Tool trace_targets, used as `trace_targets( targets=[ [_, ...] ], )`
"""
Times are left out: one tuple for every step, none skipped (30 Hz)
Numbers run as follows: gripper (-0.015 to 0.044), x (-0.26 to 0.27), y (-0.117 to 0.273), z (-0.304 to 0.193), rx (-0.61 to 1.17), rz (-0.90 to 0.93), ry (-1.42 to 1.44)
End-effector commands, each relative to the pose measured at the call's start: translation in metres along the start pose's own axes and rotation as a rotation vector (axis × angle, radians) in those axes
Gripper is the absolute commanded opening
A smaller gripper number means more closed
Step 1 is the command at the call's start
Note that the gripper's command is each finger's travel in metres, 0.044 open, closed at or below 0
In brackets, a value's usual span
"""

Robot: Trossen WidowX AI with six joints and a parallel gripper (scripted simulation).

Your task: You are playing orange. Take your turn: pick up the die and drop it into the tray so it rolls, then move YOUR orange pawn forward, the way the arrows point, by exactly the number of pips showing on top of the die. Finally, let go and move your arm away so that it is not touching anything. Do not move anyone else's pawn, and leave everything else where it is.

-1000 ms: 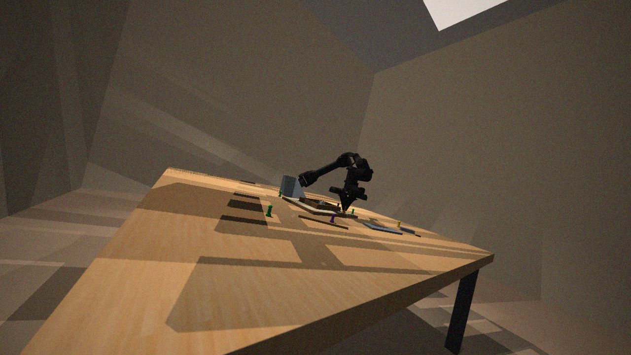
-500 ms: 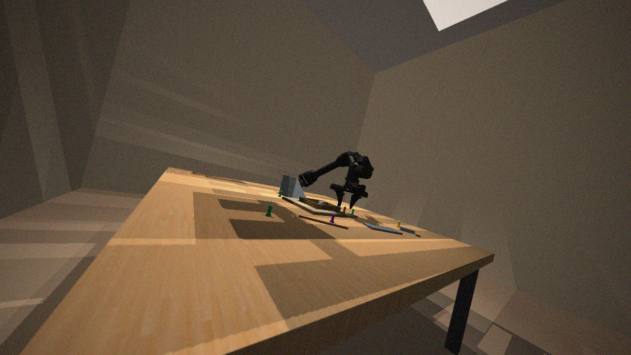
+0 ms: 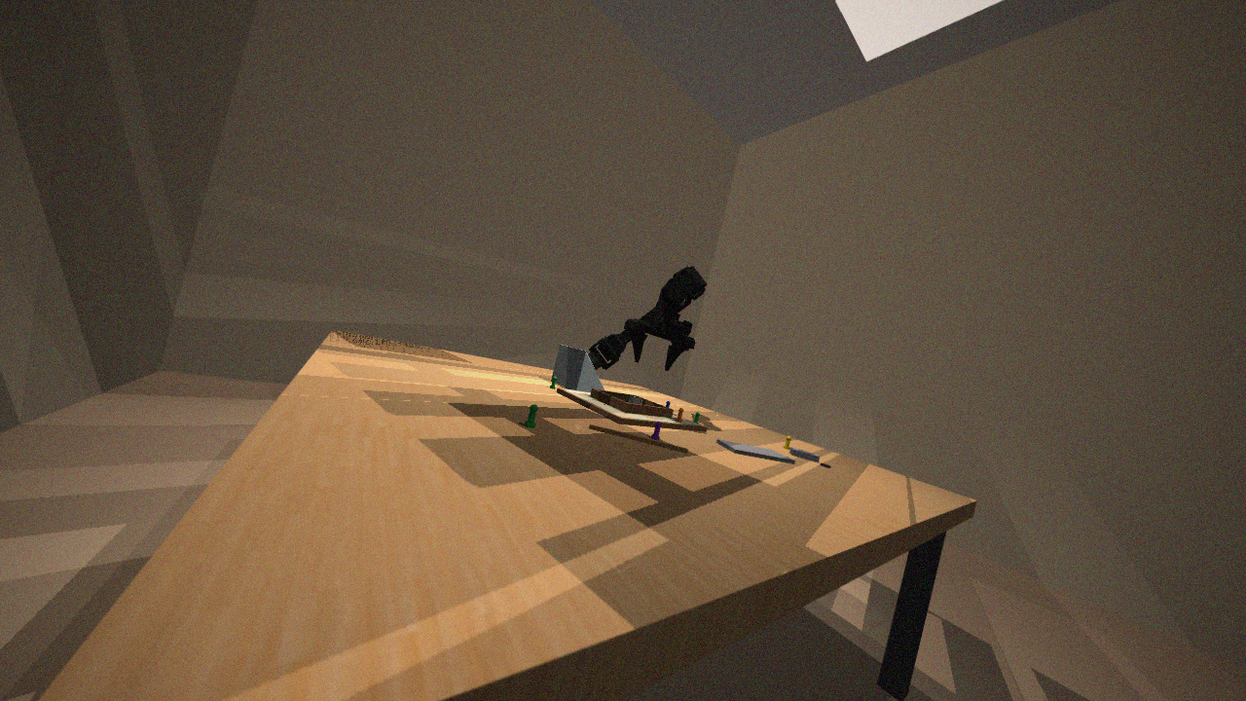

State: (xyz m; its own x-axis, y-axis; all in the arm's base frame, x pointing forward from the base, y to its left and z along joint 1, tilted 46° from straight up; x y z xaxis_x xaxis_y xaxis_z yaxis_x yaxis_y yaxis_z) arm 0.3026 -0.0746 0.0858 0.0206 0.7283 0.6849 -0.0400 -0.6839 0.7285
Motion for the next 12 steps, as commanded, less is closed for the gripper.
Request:
trace_targets(
  targets=[
    [0.0440,-0.016,0.021,-0.065,0.012,0.000,0.091],
    [0.0440,-0.018,0.024,-0.079,0.014,0.005,0.110],
    [0.0440,-0.019,0.026,-0.092,0.015,0.011,0.130],
    [0.0440,-0.020,0.027,-0.105,0.016,0.019,0.149],
    [0.0440,-0.016,0.018,-0.048,0.003,0.000,0.063],
    [0.0440,-0.016,0.018,-0.048,0.003,0.000,0.063],
    [0.0440,-0.016,0.018,-0.048,0.003,0.000,0.063],
    [0.0440,-0.016,0.018,-0.048,0.003,0.000,0.063],
    [0.0440,-0.016,0.018,-0.048,0.003,0.000,0.063],
    [0.0440,-0.016,0.018,-0.048,0.003,0.000,0.063],
    [0.0440,-0.016,0.018,-0.048,0.003,0.000,0.063],
    [0.0440,-0.016,0.018,-0.048,0.003,0.000,0.063]
  ],
)
Point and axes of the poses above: the point midway between the two fingers, 35 mm back from their tips, its own y axis back along the fingers, its own x axis across the jaws, z = x × y, the point moved 1 cm from there along y, back along the fingers, and after that the axes turned 11 degrees about y, right-handed, at the moved point
